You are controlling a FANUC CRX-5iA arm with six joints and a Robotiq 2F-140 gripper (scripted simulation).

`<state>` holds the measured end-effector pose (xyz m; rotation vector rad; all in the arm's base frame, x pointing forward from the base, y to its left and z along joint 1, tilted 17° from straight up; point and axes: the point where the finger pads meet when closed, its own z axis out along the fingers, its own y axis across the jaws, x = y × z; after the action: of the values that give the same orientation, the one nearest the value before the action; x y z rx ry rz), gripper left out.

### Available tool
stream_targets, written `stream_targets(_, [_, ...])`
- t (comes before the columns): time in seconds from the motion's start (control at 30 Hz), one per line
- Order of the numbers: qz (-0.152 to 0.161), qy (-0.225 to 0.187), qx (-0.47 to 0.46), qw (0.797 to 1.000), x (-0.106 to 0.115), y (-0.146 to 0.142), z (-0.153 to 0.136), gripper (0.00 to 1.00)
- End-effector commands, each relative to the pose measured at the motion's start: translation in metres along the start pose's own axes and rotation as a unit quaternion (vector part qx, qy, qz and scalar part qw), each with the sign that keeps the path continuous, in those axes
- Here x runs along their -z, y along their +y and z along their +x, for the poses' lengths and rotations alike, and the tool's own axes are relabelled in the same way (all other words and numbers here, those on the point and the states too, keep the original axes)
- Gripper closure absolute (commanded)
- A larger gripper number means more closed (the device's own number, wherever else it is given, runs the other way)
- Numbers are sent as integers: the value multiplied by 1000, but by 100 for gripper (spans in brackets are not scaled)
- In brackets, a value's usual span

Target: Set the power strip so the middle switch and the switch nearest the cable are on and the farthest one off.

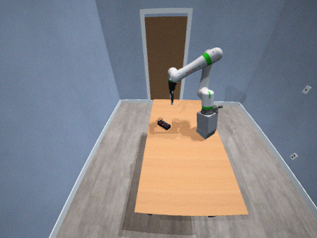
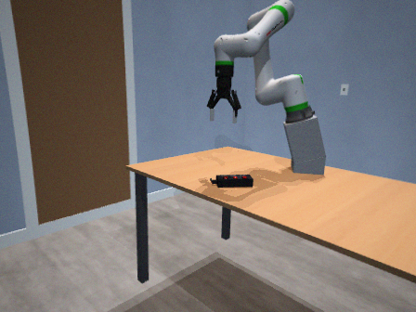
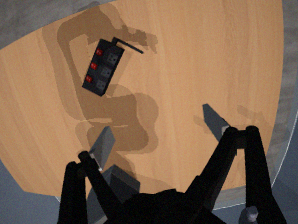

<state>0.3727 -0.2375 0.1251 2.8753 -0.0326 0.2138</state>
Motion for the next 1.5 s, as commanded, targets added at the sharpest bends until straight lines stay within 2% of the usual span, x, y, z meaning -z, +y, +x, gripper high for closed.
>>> stream_targets(0.0, [0, 0, 0, 1000, 0, 0, 0, 0])
stream_targets(0.7, [-1, -2, -11, 1000, -2, -2, 2, 0])
stream_targets(1.0, [-17, -18, -135, 991, -22, -22, 25, 0])
stream_targets(1.1, [-17, -18, -135, 991, -22, -22, 25, 0])
stream_targets(1.23, [-31, -26, -218, 975, -37, -38, 40, 0])
stream_targets(1.3, [-31, -26, -218, 975, -37, -38, 40, 0])
stream_targets(1.4, [-43, -28, -281, 958, -49, -51, 50, 0])
stream_targets(1.47, [-43, -28, -281, 958, -49, -51, 50, 0])
